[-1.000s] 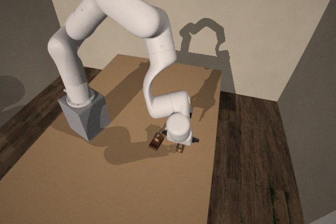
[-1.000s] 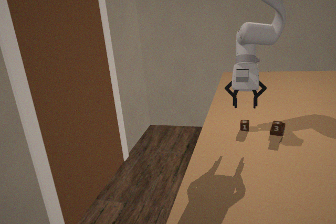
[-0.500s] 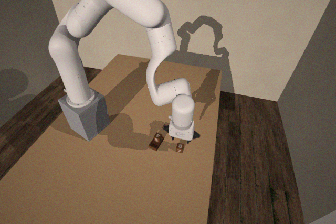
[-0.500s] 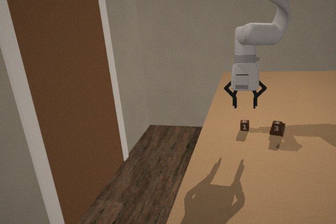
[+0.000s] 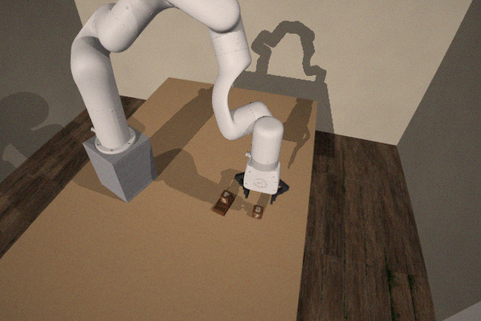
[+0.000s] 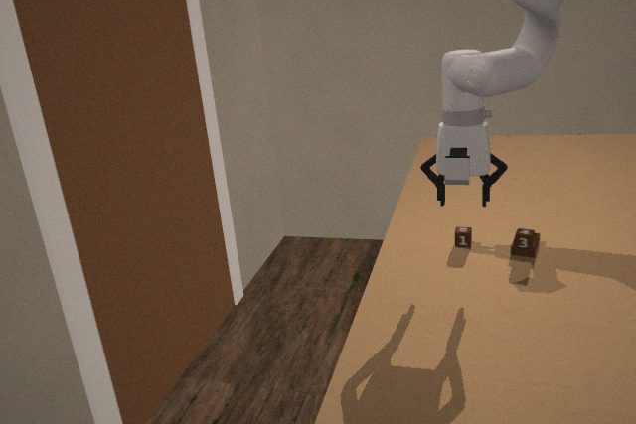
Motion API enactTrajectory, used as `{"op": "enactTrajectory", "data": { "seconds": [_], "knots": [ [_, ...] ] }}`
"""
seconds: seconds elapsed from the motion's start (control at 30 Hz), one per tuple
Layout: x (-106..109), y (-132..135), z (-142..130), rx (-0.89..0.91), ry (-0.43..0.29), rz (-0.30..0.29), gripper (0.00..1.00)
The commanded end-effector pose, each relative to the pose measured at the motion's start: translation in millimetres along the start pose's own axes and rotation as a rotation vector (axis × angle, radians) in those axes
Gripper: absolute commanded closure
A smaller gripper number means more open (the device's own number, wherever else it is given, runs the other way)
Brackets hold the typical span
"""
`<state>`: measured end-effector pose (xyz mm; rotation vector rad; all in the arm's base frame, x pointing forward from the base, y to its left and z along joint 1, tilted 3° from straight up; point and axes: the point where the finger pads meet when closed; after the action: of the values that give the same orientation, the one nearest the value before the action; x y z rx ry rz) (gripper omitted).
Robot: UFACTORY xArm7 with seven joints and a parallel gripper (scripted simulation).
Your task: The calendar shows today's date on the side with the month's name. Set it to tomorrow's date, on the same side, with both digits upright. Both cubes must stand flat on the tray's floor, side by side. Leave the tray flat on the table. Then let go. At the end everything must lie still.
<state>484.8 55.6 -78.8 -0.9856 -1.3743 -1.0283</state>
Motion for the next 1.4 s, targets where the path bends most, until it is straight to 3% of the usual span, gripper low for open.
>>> {"op": "enactTrajectory", "data": {
  "seconds": [0.0,0.67,1.37],
  "knots": [
    [1.7,1.2,-2.9,-0.006,-0.005,-0.002,0.00],
    [1.6,0.9,-3.0,0.021,-0.005,-0.001,0.00],
    [1.6,-3.5,-4.0,0.822,0.000,0.014,0.00]
  ]
}}
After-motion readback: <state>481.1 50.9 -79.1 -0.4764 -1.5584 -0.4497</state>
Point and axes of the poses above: the point where the finger pads meet when closed, its own x axis back along the fingers, its own y axis across the jaws, z = x × y, and after that the axes turned 9 degrees about x, right-handed
